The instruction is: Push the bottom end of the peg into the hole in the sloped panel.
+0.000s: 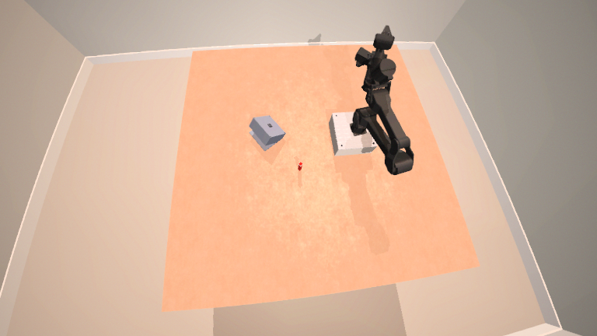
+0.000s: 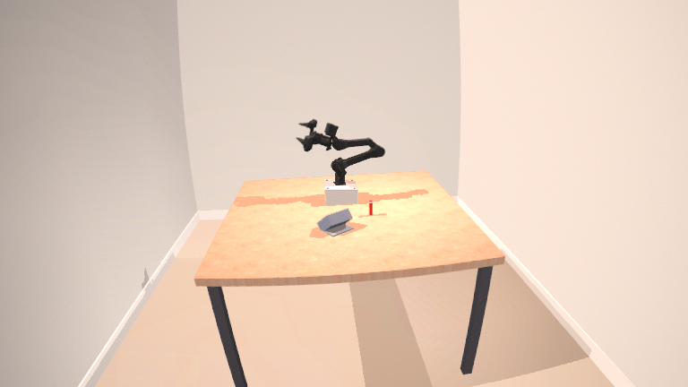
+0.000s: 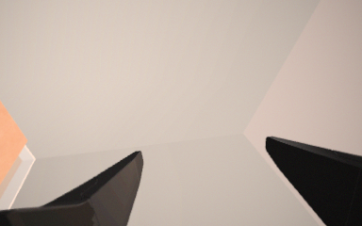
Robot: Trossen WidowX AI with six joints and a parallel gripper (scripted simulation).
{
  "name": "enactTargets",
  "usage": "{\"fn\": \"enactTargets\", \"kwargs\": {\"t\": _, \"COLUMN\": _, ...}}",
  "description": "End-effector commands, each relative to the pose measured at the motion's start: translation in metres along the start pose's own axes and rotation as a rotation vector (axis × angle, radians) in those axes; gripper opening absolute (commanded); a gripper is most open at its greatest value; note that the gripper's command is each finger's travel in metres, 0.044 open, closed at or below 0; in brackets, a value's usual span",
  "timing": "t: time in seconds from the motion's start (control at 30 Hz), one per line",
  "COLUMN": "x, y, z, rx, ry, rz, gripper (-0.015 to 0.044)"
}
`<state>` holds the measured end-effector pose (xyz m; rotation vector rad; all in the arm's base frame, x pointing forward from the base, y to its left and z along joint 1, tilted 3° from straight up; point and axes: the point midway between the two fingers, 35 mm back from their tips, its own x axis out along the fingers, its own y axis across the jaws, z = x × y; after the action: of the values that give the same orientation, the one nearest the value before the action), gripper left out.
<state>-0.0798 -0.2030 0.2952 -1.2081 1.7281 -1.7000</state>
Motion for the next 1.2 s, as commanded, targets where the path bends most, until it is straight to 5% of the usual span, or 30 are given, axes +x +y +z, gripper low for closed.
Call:
{"fn": "enactTargets", "kwargs": {"t": 0.0, "x": 0.002, "y": 0.001, "z": 0.017, "rx": 0.028, "ry": -0.075, "rz": 0.028, "gripper": 0.044}}
{"fn": "enactTargets", "kwargs": {"t": 1.17, "x": -0.04, "y": 0.008, "z": 0.17, "rx": 0.214, "ry": -0.696, "rz": 0.363, "gripper": 0.044}}
